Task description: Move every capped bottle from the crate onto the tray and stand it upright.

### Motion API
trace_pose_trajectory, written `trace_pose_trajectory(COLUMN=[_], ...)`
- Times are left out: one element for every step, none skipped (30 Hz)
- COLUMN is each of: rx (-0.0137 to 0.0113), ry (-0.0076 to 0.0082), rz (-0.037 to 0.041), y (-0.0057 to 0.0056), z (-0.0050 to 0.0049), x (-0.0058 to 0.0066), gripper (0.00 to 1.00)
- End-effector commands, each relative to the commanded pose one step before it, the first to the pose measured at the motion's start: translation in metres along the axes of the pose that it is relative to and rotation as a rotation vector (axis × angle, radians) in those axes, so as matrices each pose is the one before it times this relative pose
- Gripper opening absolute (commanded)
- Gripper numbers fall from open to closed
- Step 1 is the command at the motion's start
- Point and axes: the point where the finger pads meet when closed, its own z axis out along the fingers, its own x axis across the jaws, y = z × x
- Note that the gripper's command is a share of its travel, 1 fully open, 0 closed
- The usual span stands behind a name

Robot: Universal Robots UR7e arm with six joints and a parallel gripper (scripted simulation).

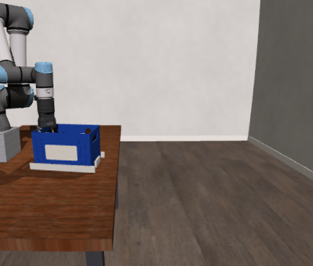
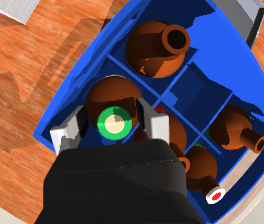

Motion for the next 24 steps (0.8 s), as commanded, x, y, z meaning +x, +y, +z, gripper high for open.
trace_pose_trajectory(rx=[-0.00157, 0.00024, -0.00006, -0.00006, -0.00006, -0.00006, 0.00000, 0.00000, 0.00000, 0.00000, 0.00000, 0.00000, 0.00000, 0.00000, 0.00000, 0.00000, 0.00000, 0.00000, 0.00003, 0.00000, 0.00000, 0.00000, 0.00000, 0.00000], ry=[0.00021, 0.00000, 0.00000, 0.00000, 0.00000, 0.00000, 0.00000, 0.00000, 0.00000, 0.00000, 0.00000, 0.00000, 0.00000, 0.00000, 0.00000, 0.00000, 0.00000, 0.00000, 0.00000, 0.00000, 0.00000, 0.00000, 0.00000, 0.00000], rz=[-0.00002, 0.00000, 0.00000, 0.00000, 0.00000, 0.00000, 0.00000, 0.00000, 0.00000, 0.00000, 0.00000, 0.00000, 0.00000, 0.00000, 0.00000, 0.00000, 0.00000, 0.00000, 0.00000, 0.00000, 0.00000, 0.00000, 0.00000, 0.00000], y=[0.00063, -0.00016, 0.00004, 0.00004, 0.00004, 0.00004, 0.00000, 0.00000, 0.00000, 0.00000, 0.00000, 0.00000, 0.00000, 0.00000, 0.00000, 0.00000, 0.00000, 0.00000, -0.00003, -0.00002, -0.00002, -0.00002, -0.00002, 0.00000], z=[0.003961, -0.002356, 0.001013, 0.001013, 0.001013, 0.001013, 0.000000, 0.000000, 0.000000, 0.000000, 0.000000, 0.000000, 0.000000, 0.000000, 0.000000, 0.000000, 0.000000, 0.000000, -0.000266, -0.000122, -0.000122, -0.000122, -0.000122, 0.000000], x=[0.00013, -0.00004, 0.00002, 0.00002, 0.00002, 0.00002, 0.00000, 0.00000, 0.00000, 0.00000, 0.00000, 0.00000, 0.00000, 0.00000, 0.00000, 0.00000, 0.00000, 0.00000, -0.00001, 0.00000, 0.00000, 0.00000, 0.00000, 0.00000], gripper=[1.00, 1.00, 1.00, 1.00, 1.00, 1.00, 1.00, 1.00, 1.00, 1.00, 1.00, 1.00, 1.00, 1.00, 1.00, 1.00, 1.00, 1.00, 1.00, 1.00, 1.00, 1.00, 1.00, 1.00])
